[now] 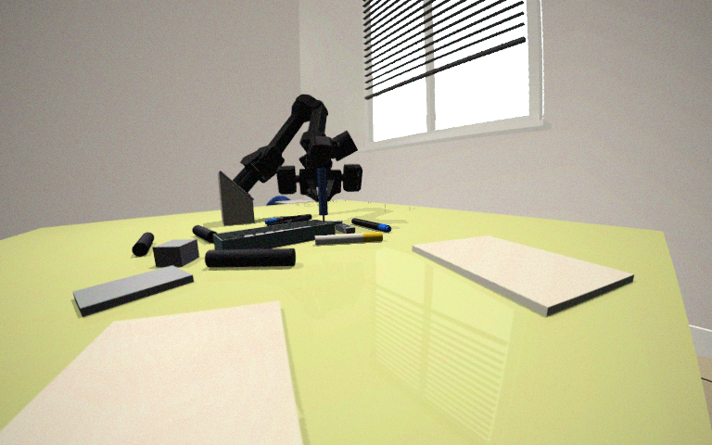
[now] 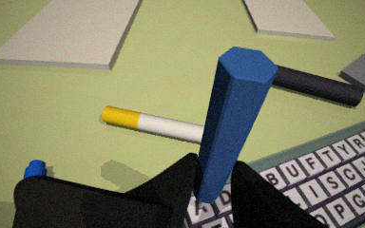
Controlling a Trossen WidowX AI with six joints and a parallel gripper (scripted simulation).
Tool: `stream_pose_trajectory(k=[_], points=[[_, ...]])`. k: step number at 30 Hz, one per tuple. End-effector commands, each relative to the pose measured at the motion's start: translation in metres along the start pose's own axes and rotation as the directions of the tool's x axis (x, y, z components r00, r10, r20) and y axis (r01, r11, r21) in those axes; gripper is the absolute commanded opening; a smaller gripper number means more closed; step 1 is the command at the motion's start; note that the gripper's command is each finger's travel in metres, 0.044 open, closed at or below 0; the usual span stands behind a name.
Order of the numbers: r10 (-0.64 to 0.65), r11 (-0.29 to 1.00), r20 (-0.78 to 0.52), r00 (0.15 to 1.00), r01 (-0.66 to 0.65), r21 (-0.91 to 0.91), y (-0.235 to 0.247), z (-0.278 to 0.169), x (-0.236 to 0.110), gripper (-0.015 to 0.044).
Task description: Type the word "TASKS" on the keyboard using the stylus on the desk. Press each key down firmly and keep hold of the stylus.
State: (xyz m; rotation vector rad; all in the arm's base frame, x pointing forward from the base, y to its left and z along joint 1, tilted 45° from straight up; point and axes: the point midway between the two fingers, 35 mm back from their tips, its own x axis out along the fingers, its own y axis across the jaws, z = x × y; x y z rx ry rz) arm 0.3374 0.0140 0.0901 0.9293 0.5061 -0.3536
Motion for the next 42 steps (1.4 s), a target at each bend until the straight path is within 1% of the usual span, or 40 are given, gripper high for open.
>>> stream_pose_trajectory(k=[1, 17, 26, 31, 37, 39, 42], points=[[-0.003, 1.0, 0.002, 1.0, 0.003, 0.003, -0.001, -0.002, 0.001, 0.0081], [-0.003, 1.0, 0.002, 1.0, 0.003, 0.004, -0.001, -0.002, 0.001, 0.0081], [-0.004, 1.0, 0.002, 1.0, 0.004, 0.002, -0.001, 0.027, -0.015, 0.0081], [-0.007, 1.0, 0.008, 1.0, 0.007, 0.008, -0.003, 0.028, -0.015, 0.0084], [-0.007, 1.0, 0.008, 1.0, 0.007, 0.008, -0.003, 0.028, -0.015, 0.0044], [-0.007, 1.0, 0.008, 1.0, 0.007, 0.008, -0.005, 0.028, -0.014, 0.0], [-0.01, 1.0, 0.006, 1.0, 0.01, 0.007, -0.013, 0.031, -0.009, 0.0]])
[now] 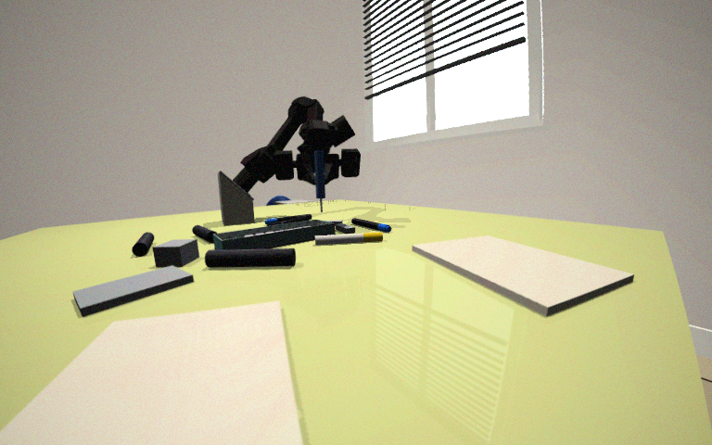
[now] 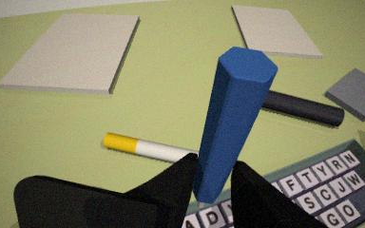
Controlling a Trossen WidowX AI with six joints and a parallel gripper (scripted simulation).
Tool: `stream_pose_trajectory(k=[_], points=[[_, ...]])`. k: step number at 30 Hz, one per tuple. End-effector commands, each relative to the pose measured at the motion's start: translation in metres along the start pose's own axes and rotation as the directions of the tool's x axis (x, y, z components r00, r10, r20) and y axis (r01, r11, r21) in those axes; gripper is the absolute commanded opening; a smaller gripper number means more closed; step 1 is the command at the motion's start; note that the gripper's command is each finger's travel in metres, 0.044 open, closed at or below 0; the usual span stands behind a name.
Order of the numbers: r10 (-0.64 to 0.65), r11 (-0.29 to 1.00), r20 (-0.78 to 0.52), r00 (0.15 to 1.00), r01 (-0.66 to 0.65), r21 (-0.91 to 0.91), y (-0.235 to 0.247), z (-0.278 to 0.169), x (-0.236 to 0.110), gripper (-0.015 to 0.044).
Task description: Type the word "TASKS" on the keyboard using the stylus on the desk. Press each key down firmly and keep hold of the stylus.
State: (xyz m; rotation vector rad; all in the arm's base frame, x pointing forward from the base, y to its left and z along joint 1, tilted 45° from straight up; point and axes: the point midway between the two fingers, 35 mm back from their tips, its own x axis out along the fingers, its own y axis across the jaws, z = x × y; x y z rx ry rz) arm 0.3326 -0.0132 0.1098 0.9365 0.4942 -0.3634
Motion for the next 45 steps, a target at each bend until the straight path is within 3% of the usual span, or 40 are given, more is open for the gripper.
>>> stream_pose_trajectory(k=[1, 21, 35, 38, 45], points=[[-0.009, 1.0, -0.007, 1.0, 0.009, -0.005, -0.012, 0.001, 0.006, 0.0], [-0.007, 1.0, -0.009, 1.0, 0.007, -0.012, -0.099, 0.019, 0.026, 0.0], [-0.005, 1.0, -0.008, 1.0, 0.005, -0.012, -0.102, 0.002, 0.035, 0.0], [-0.006, 1.0, -0.009, 1.0, 0.006, -0.012, -0.102, 0.001, 0.036, 0.0079], [-0.006, 1.0, -0.009, 1.0, 0.006, -0.012, -0.102, -0.001, 0.037, 0.0081]])
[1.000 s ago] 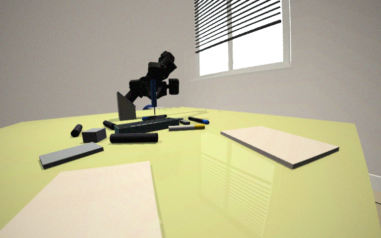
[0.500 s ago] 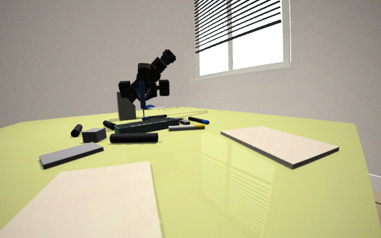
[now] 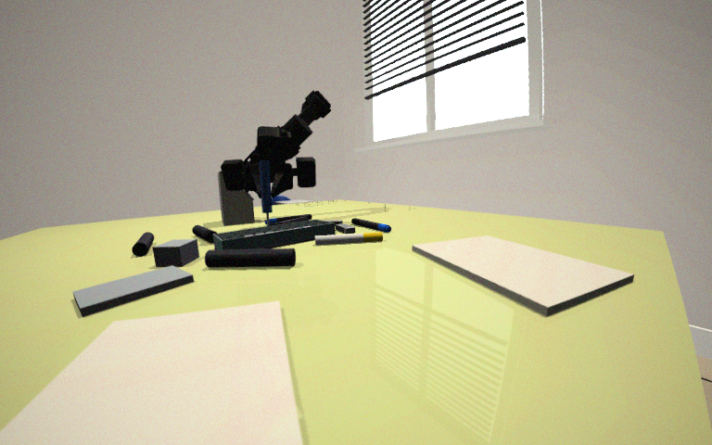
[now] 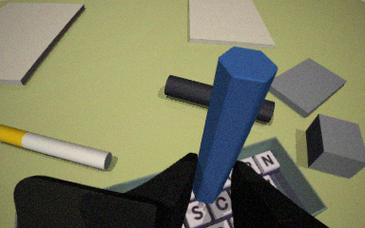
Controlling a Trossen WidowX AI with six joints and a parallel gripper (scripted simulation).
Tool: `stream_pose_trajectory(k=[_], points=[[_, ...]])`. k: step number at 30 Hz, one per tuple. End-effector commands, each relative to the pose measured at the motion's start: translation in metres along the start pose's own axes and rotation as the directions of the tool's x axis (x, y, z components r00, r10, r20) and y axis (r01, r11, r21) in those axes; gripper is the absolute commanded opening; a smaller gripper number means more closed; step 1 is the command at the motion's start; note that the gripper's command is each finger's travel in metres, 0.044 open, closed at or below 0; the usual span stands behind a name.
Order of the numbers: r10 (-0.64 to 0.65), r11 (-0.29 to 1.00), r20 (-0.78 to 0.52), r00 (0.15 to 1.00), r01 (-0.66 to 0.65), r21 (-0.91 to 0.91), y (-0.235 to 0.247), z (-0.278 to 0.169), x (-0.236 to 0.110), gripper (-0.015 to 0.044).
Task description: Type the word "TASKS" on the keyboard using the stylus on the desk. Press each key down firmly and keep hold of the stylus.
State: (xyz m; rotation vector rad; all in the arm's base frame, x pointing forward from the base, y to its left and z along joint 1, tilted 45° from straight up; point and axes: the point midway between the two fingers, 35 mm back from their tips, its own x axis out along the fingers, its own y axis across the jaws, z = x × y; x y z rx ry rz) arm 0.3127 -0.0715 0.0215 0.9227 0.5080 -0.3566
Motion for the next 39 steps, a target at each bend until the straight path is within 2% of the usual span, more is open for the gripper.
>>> stream_pose_trajectory(k=[1, 39], points=[[-0.003, 1.0, 0.002, 1.0, 0.003, 0.004, -0.001, -0.001, 0.0, 0.0081], [-0.003, 1.0, 0.002, 1.0, 0.003, 0.005, 0.001, -0.012, 0.007, 0.0081]])
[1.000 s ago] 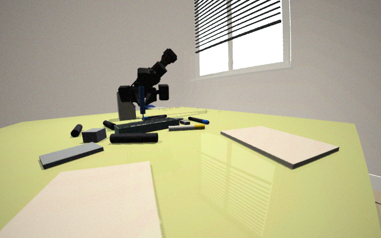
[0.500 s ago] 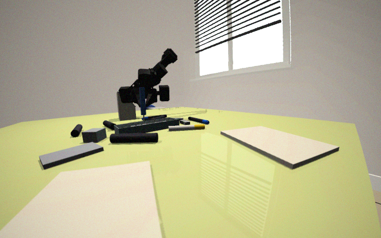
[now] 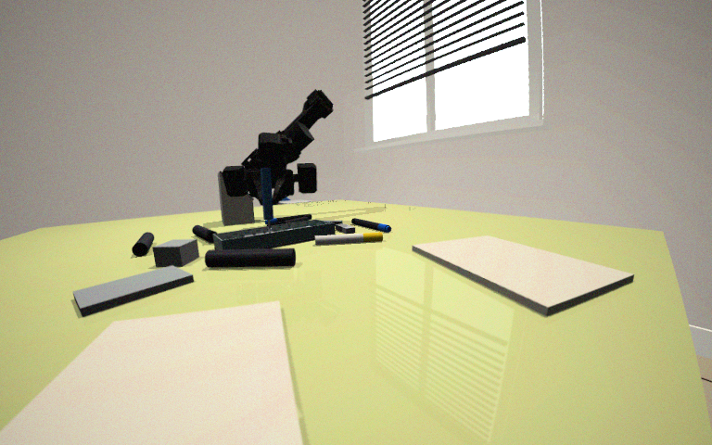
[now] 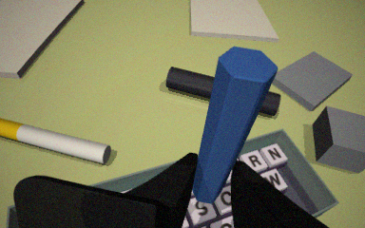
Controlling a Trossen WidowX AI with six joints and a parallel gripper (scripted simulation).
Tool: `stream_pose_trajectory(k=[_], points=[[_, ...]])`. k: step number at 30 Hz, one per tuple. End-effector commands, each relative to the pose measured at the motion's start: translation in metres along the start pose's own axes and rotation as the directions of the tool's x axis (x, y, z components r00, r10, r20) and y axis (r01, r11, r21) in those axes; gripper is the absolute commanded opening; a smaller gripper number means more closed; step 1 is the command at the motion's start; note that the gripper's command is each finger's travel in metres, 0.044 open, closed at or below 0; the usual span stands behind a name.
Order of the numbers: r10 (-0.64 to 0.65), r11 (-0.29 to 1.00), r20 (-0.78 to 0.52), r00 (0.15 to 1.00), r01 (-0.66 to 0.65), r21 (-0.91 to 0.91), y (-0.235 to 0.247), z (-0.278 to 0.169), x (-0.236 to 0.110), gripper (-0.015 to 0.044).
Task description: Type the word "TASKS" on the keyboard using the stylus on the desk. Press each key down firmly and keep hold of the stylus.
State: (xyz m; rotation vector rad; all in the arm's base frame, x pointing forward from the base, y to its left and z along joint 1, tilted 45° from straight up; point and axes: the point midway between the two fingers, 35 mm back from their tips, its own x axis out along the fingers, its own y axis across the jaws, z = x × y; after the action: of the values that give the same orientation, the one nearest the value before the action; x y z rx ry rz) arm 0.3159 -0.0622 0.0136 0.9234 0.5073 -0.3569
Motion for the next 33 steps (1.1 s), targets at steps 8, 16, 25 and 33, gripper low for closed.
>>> stream_pose_trajectory(k=[8, 16, 25, 33], points=[[-0.003, 1.0, 0.001, 1.0, 0.003, 0.004, -0.001, -0.004, 0.002, 0.0081], [-0.003, 1.0, 0.001, 1.0, 0.003, 0.004, -0.001, -0.005, 0.002, 0.0081], [-0.004, 1.0, 0.001, 1.0, 0.004, 0.004, -0.001, 0.003, -0.001, 0.0081], [-0.004, 1.0, 0.002, 1.0, 0.004, 0.003, -0.001, 0.026, -0.015, 0.0081]])
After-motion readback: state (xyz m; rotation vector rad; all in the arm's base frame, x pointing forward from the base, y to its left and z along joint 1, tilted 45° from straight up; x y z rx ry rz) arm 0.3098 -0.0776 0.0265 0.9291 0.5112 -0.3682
